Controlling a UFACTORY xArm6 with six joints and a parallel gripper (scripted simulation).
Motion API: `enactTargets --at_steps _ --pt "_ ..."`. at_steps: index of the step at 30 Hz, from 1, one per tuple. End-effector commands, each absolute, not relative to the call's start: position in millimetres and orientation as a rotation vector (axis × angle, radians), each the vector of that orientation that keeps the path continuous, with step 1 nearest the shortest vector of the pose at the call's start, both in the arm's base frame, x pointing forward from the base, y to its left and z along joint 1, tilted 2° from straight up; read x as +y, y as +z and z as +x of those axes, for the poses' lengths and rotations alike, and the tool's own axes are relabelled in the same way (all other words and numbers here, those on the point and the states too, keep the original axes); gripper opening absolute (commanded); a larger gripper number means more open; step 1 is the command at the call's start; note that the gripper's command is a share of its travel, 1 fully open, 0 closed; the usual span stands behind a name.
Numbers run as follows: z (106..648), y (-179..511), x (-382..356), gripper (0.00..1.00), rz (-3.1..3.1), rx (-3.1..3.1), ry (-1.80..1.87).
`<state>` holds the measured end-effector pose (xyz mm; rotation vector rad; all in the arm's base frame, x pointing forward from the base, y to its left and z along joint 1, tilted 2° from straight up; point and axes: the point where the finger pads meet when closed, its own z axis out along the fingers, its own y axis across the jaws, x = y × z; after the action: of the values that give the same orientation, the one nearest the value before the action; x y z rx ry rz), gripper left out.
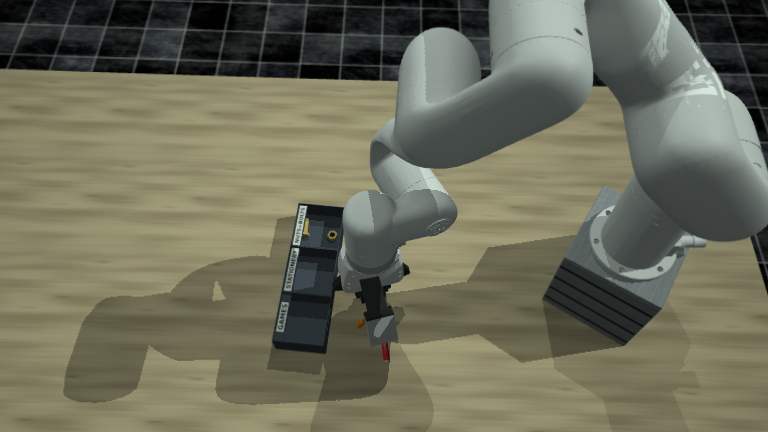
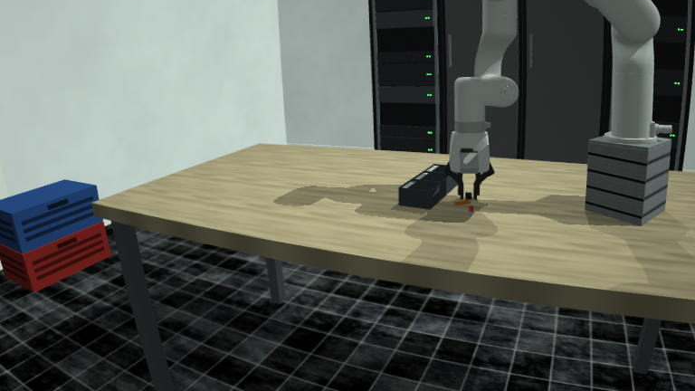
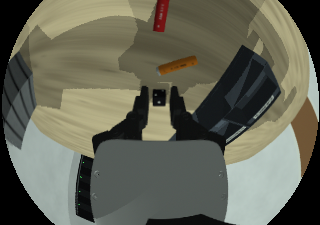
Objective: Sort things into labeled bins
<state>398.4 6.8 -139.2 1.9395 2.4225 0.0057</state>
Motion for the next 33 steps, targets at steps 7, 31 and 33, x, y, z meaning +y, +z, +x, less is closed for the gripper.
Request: enactTargets --at_steps 7,31,33 --pt "399.5 -138.5 6.9 0.0 1.936 2.418 0.008" --pt "399.5 -138.5 6.9 0.0 1.936 2.418 0.008" --pt "399.3 -135.2 7.0 0.0 1.936 2.418 0.008"
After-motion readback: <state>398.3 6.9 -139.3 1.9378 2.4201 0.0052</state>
